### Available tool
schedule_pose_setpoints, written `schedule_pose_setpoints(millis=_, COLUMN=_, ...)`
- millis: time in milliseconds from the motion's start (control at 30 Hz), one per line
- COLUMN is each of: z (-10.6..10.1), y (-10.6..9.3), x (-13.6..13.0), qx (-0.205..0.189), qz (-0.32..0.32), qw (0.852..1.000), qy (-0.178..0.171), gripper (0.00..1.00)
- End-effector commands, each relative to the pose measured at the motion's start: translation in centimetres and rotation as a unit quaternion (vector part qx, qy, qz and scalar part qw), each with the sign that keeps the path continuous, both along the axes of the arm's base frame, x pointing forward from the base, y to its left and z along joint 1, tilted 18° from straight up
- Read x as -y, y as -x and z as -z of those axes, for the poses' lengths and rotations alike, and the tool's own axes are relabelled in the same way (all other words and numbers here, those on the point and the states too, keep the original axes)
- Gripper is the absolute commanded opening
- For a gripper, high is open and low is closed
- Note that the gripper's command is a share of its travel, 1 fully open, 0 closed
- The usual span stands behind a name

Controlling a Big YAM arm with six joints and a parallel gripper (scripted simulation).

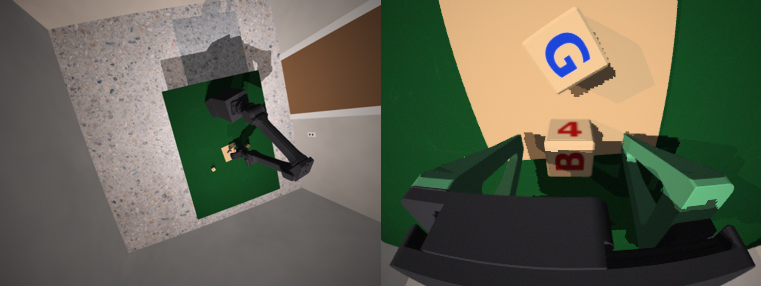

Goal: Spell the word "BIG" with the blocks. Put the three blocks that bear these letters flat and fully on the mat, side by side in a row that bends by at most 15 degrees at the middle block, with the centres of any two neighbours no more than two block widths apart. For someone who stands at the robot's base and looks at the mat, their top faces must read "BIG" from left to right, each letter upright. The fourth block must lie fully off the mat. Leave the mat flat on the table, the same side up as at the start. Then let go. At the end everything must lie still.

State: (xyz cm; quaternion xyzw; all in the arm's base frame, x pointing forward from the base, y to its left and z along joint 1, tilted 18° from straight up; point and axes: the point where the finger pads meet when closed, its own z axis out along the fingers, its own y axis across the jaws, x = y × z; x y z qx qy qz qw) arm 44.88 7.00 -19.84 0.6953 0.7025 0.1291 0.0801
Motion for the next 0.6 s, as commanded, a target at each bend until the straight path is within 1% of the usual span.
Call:
schedule_pose_setpoints(millis=0, z=-1.4, y=-0.4, x=0.5, qx=0.010, qz=0.002, qw=1.000, qy=0.001, gripper=0.79)
schedule_pose_setpoints(millis=467, z=-3.3, y=0.2, x=0.7, qx=0.008, qz=0.003, qw=1.000, qy=0.001, gripper=0.79)
schedule_pose_setpoints(millis=567, z=-3.4, y=0.3, x=0.7, qx=0.008, qz=0.003, qw=1.000, qy=0.001, gripper=0.79)
